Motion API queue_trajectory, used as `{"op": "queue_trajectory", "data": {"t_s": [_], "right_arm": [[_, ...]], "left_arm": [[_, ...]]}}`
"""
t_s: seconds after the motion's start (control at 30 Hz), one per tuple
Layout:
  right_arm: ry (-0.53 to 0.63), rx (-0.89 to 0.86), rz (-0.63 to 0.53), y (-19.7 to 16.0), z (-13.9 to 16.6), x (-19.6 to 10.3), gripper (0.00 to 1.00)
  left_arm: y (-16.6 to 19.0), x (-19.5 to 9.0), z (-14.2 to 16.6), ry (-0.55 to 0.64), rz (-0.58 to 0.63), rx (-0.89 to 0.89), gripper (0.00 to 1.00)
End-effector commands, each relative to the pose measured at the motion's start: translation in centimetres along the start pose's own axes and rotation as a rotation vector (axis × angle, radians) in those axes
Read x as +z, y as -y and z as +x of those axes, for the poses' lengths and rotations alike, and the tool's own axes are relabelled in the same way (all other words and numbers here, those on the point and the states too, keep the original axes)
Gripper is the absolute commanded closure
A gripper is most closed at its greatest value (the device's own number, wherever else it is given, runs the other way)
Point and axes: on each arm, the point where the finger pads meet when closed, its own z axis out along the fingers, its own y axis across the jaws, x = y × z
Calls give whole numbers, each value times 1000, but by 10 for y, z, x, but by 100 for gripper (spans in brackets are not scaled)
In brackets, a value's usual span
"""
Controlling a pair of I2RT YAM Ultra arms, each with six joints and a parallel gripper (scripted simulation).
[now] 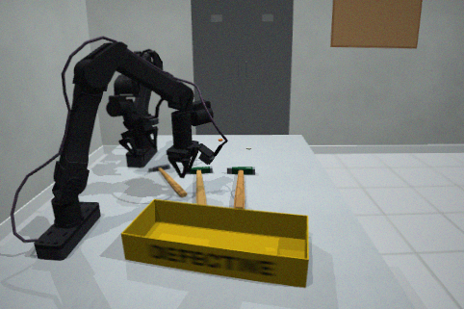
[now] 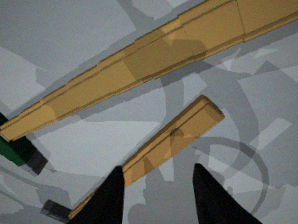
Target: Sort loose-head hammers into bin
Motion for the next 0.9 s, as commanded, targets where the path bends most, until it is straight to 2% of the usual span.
{"op": "queue_trajectory", "data": {"t_s": [0.0, 0.2, 0.47, 0.6, 0.87], "right_arm": [[0, -170, -48, -18, -3, -4, 59], [1, -343, -68, -26, -5, -2, 59], [6, -557, -93, -36, -7, 0, 59], [8, -608, -99, -38, -8, 1, 59], [23, -869, -130, -50, -10, 3, 59]], "left_arm": [[14, -48, -22, -1, 170, 193, 0], [18, -66, -28, 43, 271, 327, 0], [20, -90, -36, 115, 347, 427, 0], [19, -95, -38, 132, 358, 442, 0], [-1, -112, -57, 222, 339, 410, 0]]}}
